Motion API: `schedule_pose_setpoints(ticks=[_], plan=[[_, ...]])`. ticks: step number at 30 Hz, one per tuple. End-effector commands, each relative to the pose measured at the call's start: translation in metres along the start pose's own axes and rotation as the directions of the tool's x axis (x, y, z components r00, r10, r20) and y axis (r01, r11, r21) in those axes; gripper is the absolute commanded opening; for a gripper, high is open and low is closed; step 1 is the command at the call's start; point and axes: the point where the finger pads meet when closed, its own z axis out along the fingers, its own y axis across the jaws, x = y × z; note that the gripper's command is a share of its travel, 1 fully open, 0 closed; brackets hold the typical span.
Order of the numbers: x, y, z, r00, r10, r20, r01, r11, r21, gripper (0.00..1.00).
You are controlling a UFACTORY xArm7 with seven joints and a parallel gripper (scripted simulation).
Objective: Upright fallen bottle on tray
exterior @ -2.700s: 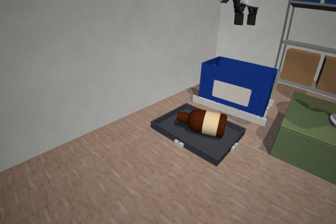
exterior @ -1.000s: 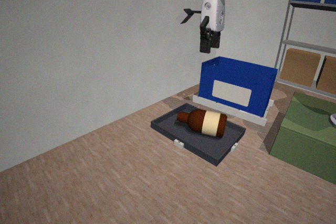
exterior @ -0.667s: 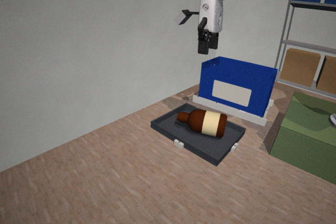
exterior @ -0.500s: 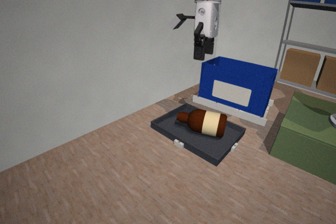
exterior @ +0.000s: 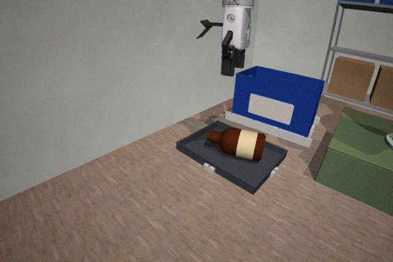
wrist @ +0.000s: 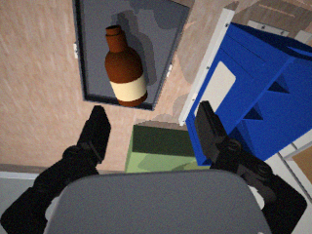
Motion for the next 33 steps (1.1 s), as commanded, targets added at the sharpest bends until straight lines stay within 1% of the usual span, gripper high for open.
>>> schedule_pose_setpoints(ticks=[1, 9, 10, 18, 20, 30, 33], plan=[[0.004, -0.018, 0.008, 0.999, -0.033, -0.004, 0.033, 0.999, 0.007, 1.0], [0.004, -0.018, 0.008, 0.999, -0.033, -0.004, 0.033, 0.999, 0.007, 1.0], [0.006, -0.029, 0.013, 0.999, -0.051, -0.005, 0.051, 0.999, 0.013, 1.0], [0.006, -0.029, 0.013, 0.999, -0.051, -0.005, 0.051, 0.999, 0.013, 1.0], [0.007, -0.044, 0.02, 0.997, -0.075, -0.008, 0.075, 0.997, 0.021, 1.0], [0.007, -0.044, 0.02, 0.997, -0.075, -0.008, 0.075, 0.997, 0.021, 1.0], [0.008, -0.051, 0.023, 0.996, -0.086, -0.009, 0.087, 0.996, 0.025, 1.0]])
